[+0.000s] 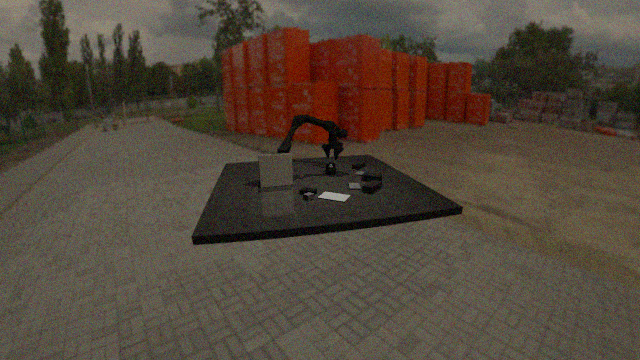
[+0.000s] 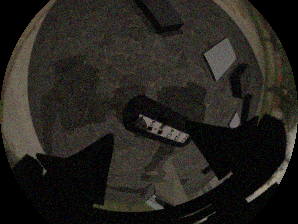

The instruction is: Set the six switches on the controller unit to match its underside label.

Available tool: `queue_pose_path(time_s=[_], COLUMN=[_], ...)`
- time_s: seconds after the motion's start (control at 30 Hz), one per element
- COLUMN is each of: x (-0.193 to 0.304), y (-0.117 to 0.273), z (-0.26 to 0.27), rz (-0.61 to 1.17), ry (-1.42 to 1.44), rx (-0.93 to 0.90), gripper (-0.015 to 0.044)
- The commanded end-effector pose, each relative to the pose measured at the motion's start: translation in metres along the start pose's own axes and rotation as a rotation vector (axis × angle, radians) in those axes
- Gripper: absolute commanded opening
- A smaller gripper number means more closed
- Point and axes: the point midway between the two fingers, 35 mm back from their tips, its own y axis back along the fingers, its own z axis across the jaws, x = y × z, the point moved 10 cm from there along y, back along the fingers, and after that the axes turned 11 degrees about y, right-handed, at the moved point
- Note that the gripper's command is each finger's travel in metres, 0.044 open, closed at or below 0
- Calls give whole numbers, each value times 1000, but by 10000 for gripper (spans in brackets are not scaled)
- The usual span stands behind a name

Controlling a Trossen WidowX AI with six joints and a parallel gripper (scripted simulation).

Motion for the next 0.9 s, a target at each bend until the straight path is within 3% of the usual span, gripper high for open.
queue_pose_path(time_s=[0.0, 0.3, 0.87], x=[3, 5, 4], y=[-2, -3, -17], z=[6, 14, 14], rz=[-23, -57, -57], ry=[339, 957, 970], rx=[-2, 24, 25], gripper=[440, 440, 440])
